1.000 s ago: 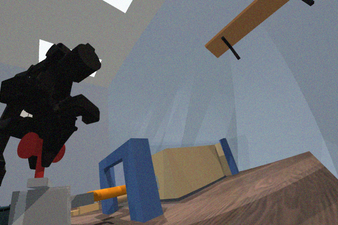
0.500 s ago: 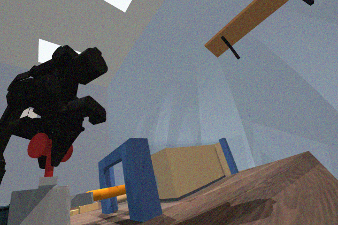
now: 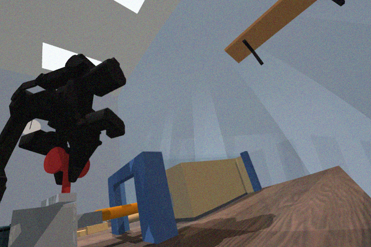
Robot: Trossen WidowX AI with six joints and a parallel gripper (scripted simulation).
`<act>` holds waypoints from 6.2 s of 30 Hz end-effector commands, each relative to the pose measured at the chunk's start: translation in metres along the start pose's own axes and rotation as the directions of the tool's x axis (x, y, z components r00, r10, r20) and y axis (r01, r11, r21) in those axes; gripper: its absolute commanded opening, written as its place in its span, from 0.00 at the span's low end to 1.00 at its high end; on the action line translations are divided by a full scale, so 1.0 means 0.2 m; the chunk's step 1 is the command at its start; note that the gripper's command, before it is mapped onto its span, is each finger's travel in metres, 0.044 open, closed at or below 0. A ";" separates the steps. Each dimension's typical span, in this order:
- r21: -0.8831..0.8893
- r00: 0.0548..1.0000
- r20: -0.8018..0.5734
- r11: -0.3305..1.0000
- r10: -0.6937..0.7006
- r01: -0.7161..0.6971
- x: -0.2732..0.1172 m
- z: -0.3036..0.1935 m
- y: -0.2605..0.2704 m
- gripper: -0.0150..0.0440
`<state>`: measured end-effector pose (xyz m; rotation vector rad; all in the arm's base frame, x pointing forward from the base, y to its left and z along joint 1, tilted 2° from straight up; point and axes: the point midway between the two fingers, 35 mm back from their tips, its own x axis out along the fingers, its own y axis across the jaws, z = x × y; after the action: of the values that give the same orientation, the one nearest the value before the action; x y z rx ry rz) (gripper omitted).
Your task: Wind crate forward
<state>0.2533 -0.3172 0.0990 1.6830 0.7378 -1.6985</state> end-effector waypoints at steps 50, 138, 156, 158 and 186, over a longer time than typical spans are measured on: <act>-0.038 0.999 -0.050 0.999 0.014 -0.016 -0.02 -0.44 0.00 0.25; -0.038 0.998 -0.055 0.999 0.007 -0.009 -0.02 -0.73 -0.41 0.25; -0.038 0.998 -0.055 0.999 0.005 -0.007 -0.02 -0.73 -0.52 0.25; -0.038 0.998 -0.055 0.999 0.005 -0.007 -0.02 -0.73 -0.53 0.25; -0.038 0.999 -0.054 0.999 0.002 -0.004 -0.01 -0.67 -0.69 0.25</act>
<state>0.2469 -0.1302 0.0959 1.7186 0.7580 -1.6056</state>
